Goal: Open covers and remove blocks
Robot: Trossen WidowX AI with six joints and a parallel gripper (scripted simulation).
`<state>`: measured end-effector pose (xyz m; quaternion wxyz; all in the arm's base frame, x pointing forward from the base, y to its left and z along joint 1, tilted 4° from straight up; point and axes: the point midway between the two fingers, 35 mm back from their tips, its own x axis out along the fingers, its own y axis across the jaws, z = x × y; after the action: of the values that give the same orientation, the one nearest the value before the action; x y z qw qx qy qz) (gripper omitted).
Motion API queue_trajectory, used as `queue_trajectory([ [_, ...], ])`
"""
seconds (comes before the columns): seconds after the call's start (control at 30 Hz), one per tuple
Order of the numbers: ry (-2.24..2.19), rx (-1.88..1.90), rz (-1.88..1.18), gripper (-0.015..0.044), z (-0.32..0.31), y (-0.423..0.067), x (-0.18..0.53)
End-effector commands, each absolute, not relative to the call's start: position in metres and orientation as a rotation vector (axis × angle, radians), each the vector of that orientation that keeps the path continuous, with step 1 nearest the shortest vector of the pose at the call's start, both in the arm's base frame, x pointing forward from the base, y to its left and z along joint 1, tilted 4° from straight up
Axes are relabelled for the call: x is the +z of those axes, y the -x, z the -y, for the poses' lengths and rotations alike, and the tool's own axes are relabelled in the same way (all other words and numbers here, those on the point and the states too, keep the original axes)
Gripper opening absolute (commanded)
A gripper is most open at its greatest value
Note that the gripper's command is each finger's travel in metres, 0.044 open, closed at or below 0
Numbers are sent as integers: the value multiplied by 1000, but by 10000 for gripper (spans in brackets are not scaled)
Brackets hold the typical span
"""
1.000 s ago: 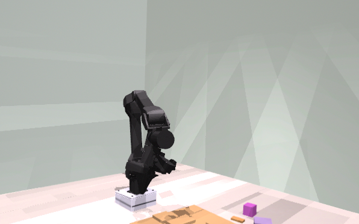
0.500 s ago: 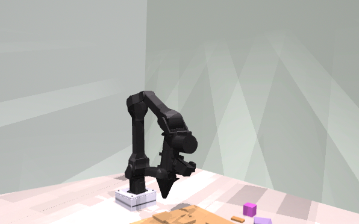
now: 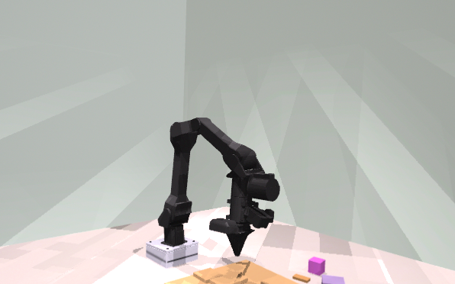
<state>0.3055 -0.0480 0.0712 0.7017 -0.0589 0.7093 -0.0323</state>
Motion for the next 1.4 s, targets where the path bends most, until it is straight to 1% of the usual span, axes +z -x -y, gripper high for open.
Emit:
queue_trajectory([
  [0.0,80,-84,-1574,0,30,-317,67],
  [0.43,-132,-171,-1600,0,-32,-337,47],
  [1.37,-135,-172,-1601,0,-32,-337,47],
])
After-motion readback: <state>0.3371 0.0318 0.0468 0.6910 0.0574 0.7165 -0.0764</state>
